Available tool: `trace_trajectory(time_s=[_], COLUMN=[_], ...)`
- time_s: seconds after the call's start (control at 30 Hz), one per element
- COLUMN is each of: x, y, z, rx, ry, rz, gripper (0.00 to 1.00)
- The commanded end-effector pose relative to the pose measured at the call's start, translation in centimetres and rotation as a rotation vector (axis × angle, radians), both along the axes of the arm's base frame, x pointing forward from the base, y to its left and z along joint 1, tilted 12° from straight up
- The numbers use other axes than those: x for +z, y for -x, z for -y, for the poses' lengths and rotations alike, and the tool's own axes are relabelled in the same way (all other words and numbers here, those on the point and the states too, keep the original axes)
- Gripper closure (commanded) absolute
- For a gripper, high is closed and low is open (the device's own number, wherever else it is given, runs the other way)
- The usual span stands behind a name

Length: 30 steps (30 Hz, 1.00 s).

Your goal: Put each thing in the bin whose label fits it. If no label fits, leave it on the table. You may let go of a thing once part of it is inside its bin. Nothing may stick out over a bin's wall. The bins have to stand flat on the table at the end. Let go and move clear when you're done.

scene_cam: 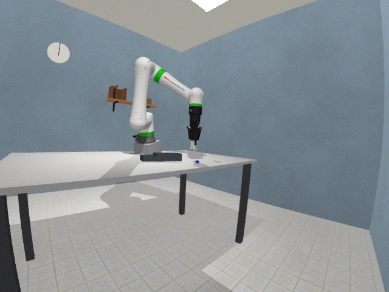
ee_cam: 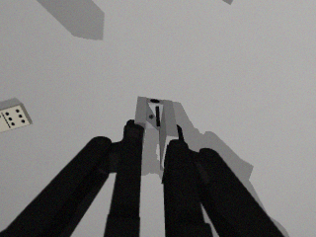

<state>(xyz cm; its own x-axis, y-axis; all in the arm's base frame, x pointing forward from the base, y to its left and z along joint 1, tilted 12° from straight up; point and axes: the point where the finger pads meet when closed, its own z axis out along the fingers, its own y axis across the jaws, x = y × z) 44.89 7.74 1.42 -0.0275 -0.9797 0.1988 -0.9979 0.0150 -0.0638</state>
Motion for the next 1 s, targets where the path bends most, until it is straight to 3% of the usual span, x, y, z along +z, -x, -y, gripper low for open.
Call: trace_trajectory(time_s=[0.0, 0.33, 0.4, 0.7, 0.97], x=[0.4, 1.5, 1.5, 2.5, 3.1], y=[0.4, 1.8, 1.8, 3.0, 3.8], z=[1.9, 7.6, 7.6, 12.8, 16.1], rx=[0.001, 0.001, 0.001, -0.344, -0.344], ry=[0.000, 0.000, 0.000, -0.022, -0.022], rz=[0.000, 0.000, 0.000, 0.071, 0.071], gripper=[0.85, 0.85, 0.85, 0.85, 0.85])
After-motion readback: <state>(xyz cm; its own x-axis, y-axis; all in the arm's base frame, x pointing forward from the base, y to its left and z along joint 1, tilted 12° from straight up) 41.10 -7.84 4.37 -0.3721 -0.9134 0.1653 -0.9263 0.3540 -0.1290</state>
